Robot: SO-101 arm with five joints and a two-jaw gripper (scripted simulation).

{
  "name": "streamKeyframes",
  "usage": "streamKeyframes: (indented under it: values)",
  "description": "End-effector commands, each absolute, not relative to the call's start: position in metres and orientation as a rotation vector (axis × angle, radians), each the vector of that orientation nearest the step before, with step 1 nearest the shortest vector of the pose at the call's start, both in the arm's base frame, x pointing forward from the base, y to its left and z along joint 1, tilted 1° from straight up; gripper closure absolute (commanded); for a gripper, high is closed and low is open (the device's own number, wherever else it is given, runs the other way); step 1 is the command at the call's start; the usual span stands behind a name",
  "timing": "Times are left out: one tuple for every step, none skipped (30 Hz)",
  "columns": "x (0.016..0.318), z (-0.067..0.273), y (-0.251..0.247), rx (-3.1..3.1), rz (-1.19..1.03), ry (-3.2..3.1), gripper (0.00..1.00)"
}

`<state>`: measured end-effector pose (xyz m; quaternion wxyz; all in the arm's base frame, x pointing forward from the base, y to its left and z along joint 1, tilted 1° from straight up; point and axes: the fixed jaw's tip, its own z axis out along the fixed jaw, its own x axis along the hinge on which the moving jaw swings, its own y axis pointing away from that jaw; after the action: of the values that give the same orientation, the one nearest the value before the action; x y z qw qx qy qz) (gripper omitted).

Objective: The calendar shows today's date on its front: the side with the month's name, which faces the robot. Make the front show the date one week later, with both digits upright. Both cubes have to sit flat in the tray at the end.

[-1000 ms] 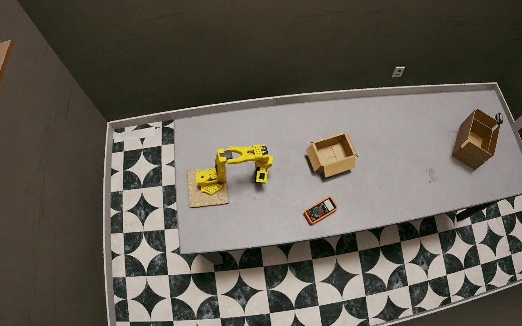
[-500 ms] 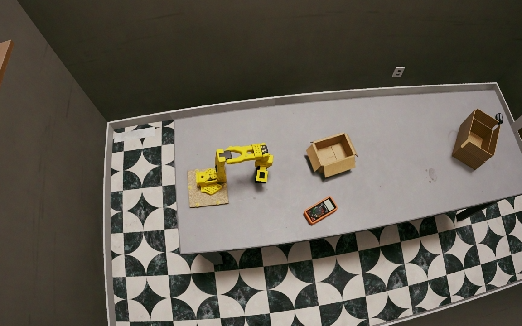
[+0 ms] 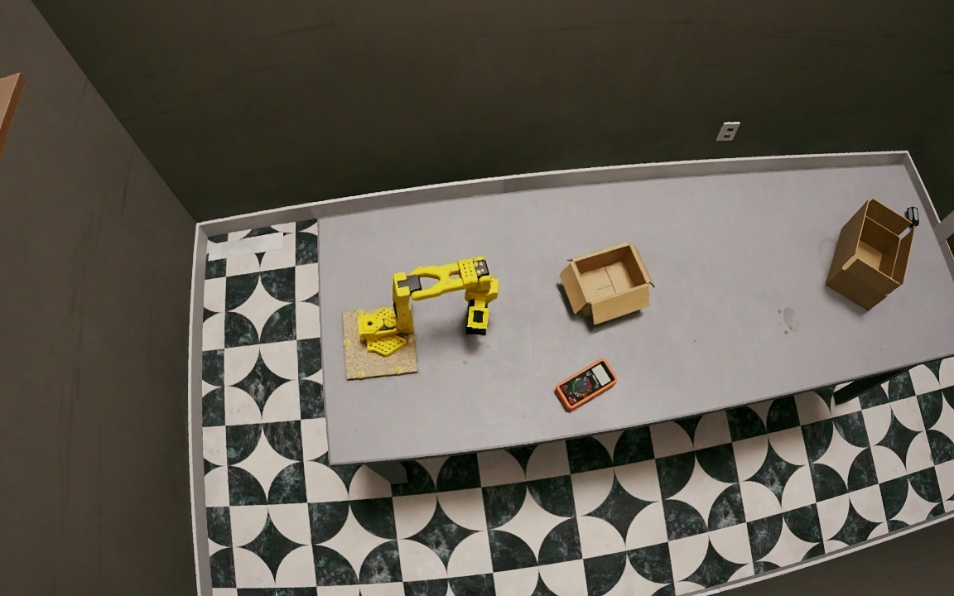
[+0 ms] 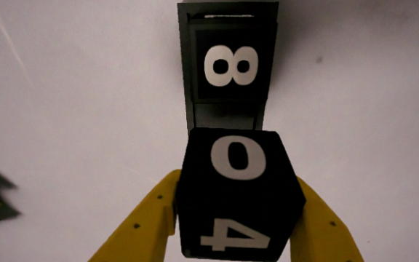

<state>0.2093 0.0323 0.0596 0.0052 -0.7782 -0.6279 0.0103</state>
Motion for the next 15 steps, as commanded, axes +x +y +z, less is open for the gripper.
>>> streamKeyframes:
  values:
    - [0.2102, 0.0661, 0.0323, -2.433, 0.008, -1.983, 1.00]
    - [0.2102, 0.0661, 0.0323, -2.433, 0.008, -1.983, 1.00]
    - [0.2102, 0.0661, 0.0323, -2.433, 0.008, -1.983, 1.00]
    - [0.2102, 0.0661, 0.0323, -2.433, 0.008, -1.983, 1.00]
    - [0.2102, 0.0661, 0.0323, -2.433, 0.008, -1.983, 1.00]
    - [0.2102, 0.0662, 0.0323, -2.433, 0.008, -1.983, 1.00]
    - [0.2102, 0.0662, 0.0323, -2.433, 0.008, -1.983, 1.00]
    - [0.2102, 0.0662, 0.0323, -2.433, 0.008, -1.983, 1.00]
    - [0.2102, 0.0663, 0.0323, -2.433, 0.008, -1.983, 1.00]
    - [0.2102, 0.0664, 0.0323, -2.433, 0.008, -1.983, 1.00]
    - [0.2102, 0.0666, 0.0323, -2.433, 0.008, -1.983, 1.00]
    - [0.2102, 0.0668, 0.0323, -2.433, 0.008, -1.983, 1.00]
    - [0.2102, 0.0671, 0.0323, -2.433, 0.008, -1.983, 1.00]
    - [0.2102, 0.0674, 0.0323, -2.433, 0.008, -1.983, 1.00]
    - [0.2102, 0.0678, 0.0323, -2.433, 0.008, -1.983, 1.00]
